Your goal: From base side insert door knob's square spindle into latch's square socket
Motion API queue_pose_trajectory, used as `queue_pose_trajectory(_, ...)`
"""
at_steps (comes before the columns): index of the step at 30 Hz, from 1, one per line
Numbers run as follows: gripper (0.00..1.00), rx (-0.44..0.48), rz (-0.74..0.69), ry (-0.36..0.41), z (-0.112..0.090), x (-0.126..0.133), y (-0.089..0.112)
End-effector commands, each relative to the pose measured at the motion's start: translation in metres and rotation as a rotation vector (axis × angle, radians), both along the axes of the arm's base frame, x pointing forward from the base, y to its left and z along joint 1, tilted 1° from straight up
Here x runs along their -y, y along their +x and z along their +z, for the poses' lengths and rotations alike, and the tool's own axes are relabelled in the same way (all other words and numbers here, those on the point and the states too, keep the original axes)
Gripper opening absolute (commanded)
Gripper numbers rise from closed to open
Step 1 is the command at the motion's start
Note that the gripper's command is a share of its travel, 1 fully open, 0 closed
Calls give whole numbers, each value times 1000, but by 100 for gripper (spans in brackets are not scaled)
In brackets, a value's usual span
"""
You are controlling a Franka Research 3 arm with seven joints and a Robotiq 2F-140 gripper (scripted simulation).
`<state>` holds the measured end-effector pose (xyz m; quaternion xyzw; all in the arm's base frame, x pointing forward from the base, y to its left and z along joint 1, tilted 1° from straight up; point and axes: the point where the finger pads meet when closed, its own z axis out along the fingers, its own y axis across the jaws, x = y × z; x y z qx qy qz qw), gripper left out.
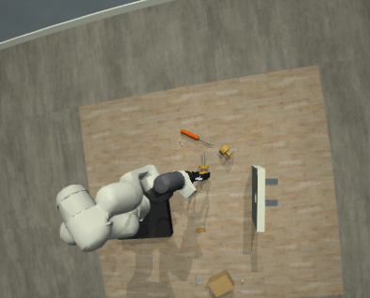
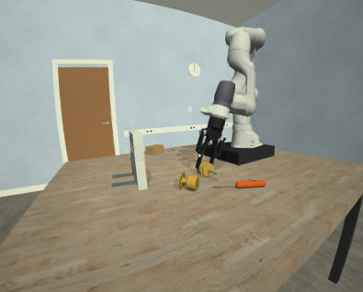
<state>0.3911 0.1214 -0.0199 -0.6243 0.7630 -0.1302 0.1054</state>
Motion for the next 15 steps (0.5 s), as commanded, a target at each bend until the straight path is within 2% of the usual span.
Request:
queue_pose_trajectory(1, 42, 2, -4, 4, 1, -1, 0)
queue_pose_trajectory(9, 42, 3, -4, 4, 2, -1, 0)
queue_pose_trajectory(15, 42, 3, -4, 4, 12, -1, 1)
